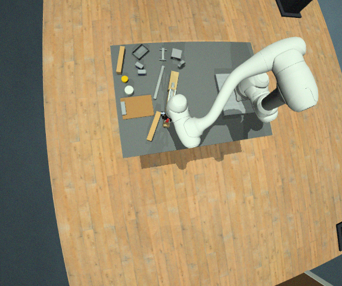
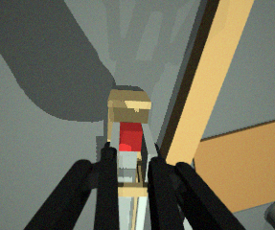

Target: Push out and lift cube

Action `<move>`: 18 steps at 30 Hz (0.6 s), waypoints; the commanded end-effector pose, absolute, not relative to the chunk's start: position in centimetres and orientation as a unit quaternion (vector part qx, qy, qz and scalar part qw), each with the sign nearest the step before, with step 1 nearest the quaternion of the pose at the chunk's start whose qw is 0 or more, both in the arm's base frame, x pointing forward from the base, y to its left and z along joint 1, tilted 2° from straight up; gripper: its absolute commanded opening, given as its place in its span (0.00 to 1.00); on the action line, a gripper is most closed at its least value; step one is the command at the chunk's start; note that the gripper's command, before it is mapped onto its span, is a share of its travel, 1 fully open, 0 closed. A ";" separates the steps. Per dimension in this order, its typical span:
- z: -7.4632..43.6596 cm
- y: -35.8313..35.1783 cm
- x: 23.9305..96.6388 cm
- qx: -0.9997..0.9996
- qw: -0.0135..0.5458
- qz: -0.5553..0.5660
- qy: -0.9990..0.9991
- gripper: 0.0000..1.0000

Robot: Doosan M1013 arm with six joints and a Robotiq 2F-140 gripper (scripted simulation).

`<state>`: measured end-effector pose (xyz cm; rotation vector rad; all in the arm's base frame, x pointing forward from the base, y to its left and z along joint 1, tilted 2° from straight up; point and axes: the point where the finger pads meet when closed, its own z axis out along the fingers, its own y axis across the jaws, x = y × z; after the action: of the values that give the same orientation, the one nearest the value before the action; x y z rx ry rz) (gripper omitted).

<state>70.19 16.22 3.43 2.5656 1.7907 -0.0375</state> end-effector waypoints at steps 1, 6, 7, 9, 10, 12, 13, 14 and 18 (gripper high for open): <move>3.4 16.2 70.2 0.820 0.006 -0.012 0.572 0.00; 3.8 16.2 70.2 0.820 0.006 -0.012 0.572 0.00; 3.8 16.2 70.2 0.820 0.006 -0.012 0.572 0.00; 4.1 16.2 70.2 0.820 0.006 -0.012 0.572 0.00; 4.5 16.3 70.2 0.820 0.006 -0.012 0.572 0.00; 5.6 16.3 70.2 0.820 0.006 -0.012 0.572 0.00; 6.3 16.3 70.2 0.820 0.006 -0.012 0.572 0.00; 7.0 16.3 70.2 0.820 0.006 -0.012 0.572 0.00; 9.8 16.4 70.3 0.820 0.006 -0.012 0.572 0.00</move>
<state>70.23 16.33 7.75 2.5655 1.7906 -0.0369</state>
